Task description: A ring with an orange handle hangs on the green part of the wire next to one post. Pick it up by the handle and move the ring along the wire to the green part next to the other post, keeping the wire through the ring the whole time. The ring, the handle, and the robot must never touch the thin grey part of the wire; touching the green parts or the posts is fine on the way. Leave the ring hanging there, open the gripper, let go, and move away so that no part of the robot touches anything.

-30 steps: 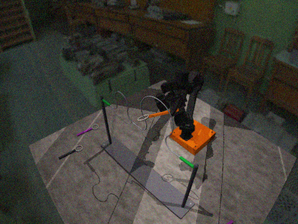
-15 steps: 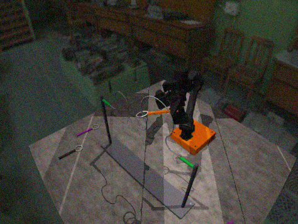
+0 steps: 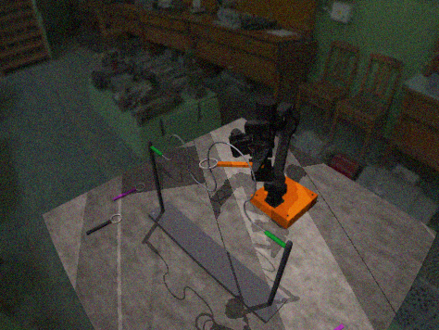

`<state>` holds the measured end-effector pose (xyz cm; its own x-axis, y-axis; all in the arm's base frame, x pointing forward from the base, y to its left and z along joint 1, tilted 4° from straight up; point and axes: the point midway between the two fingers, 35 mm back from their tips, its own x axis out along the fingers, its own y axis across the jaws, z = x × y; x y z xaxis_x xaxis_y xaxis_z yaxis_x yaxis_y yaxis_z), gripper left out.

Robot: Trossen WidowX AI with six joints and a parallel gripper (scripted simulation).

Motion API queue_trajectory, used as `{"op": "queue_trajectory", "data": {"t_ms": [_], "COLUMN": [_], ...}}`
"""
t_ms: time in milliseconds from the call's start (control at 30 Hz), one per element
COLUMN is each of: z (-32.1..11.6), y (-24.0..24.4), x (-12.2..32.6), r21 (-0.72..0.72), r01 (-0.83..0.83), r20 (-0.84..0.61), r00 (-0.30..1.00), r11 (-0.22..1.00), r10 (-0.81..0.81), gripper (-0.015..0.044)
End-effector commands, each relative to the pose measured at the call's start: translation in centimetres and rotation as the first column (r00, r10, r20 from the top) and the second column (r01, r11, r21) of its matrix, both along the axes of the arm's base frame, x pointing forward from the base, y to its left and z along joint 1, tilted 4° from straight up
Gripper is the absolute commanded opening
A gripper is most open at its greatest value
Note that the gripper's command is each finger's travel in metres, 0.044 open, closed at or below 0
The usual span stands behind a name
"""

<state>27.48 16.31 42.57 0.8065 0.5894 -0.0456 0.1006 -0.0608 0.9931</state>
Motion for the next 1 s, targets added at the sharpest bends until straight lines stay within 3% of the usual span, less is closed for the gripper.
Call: {"op": "queue_trajectory", "data": {"t_ms": [0,967], "z": [0.0,-1.1], "y": [0.0,-0.1], "x": [0.0,0.1], "r21": [-0.052,-0.400], "r01": [0.005,0.020], "r20": [0.010,0.050], "r00": [1.000,0.999], "r11": [0.999,0.917], "r10": [-0.005,0.000], "gripper": [-0.0150,-0.0150]}}
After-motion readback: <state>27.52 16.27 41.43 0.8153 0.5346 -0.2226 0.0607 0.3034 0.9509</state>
